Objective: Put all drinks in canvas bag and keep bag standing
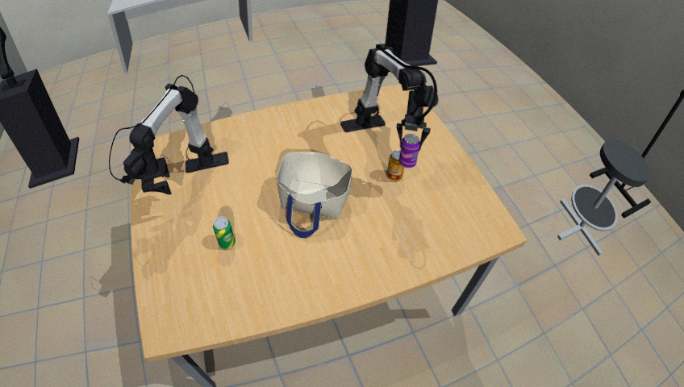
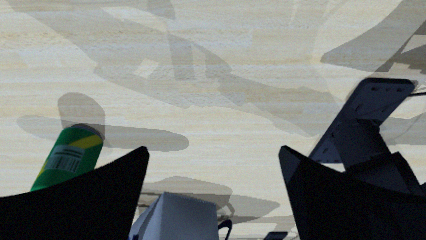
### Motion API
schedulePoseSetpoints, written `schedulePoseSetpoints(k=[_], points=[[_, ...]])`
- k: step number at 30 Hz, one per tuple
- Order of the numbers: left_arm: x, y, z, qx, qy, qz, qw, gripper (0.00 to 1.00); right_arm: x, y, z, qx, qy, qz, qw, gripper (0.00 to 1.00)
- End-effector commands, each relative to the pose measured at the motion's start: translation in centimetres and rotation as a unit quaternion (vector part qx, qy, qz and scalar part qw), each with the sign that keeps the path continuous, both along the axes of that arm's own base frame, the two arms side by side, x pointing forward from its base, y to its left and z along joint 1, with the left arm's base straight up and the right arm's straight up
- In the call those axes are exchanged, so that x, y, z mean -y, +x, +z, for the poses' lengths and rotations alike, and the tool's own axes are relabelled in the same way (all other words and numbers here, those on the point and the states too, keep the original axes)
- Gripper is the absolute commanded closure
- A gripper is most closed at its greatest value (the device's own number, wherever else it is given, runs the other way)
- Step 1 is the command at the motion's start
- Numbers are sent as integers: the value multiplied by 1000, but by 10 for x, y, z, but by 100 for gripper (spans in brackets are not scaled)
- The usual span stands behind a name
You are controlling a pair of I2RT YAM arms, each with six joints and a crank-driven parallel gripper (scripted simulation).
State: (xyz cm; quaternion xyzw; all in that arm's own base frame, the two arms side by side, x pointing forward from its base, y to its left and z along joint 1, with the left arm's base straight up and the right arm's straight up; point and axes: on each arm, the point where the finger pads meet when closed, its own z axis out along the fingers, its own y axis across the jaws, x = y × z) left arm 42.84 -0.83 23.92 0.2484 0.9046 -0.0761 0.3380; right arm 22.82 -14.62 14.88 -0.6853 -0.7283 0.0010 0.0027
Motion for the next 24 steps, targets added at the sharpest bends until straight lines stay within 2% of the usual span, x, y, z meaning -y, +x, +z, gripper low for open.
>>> schedulePoseSetpoints(k=[1, 11, 13, 15, 16, 17, 21, 24], points=[[19, 16, 41, 85, -5, 3, 996, 26, 5, 4, 14, 22, -31, 0, 999, 0], [38, 15, 50, 99, -7, -3, 995, 26, 5, 4, 14, 22, -31, 0, 999, 0], [44, 12, 36, 81, -8, 9, 997, 26, 5, 4, 14, 22, -31, 0, 999, 0], [52, 13, 46, 92, -11, 9, 996, 26, 5, 4, 14, 22, -31, 0, 999, 0], [56, 10, 39, 83, -11, 7, 996, 26, 5, 4, 14, 22, -31, 0, 999, 0], [60, 12, 50, 96, -14, 5, 995, 26, 5, 4, 14, 22, -31, 0, 999, 0], [75, 8, 40, 83, -16, 3, 996, 26, 5, 4, 14, 22, -31, 0, 999, 0], [83, 10, 50, 94, -21, 4, 995, 26, 5, 4, 14, 22, -31, 0, 999, 0]])
